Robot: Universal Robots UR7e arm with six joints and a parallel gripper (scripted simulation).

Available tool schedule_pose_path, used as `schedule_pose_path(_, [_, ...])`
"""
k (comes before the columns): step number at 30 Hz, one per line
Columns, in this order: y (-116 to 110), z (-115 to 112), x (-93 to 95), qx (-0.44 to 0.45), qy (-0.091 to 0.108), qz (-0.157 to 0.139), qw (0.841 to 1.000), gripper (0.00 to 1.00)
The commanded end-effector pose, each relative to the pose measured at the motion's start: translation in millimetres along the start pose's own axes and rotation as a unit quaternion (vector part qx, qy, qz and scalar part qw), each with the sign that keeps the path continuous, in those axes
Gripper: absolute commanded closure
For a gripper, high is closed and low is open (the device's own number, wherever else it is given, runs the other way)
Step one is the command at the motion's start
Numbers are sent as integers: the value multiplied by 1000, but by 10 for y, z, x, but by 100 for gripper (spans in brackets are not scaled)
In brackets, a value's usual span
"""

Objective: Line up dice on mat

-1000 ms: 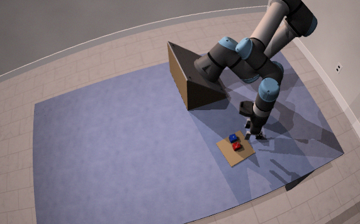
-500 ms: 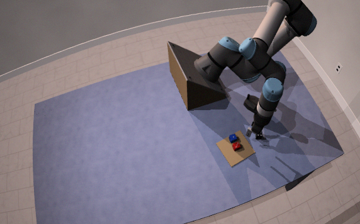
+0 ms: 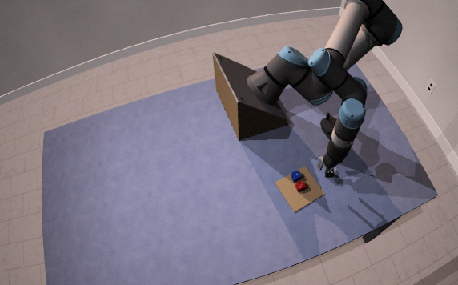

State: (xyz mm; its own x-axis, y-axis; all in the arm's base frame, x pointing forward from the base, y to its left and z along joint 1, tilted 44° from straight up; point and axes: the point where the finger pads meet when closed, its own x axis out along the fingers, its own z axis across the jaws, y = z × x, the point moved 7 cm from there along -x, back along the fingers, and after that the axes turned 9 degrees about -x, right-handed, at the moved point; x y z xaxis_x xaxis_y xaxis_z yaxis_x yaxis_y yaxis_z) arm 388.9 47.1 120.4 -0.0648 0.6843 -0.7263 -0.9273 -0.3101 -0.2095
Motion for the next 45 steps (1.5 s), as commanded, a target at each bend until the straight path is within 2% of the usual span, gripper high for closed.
schedule_pose_path(1, [-27,61,0,56,0,0,998,0])
schedule_pose_path(13, [-100,215,7,191,-1,0,982,0])
schedule_pose_path(23, [-136,279,10,249,-1,0,969,0])
schedule_pose_path(30, [-156,313,12,280,-1,0,960,0])
schedule_pose_path(45, [-170,335,13,300,-1,0,954,0])
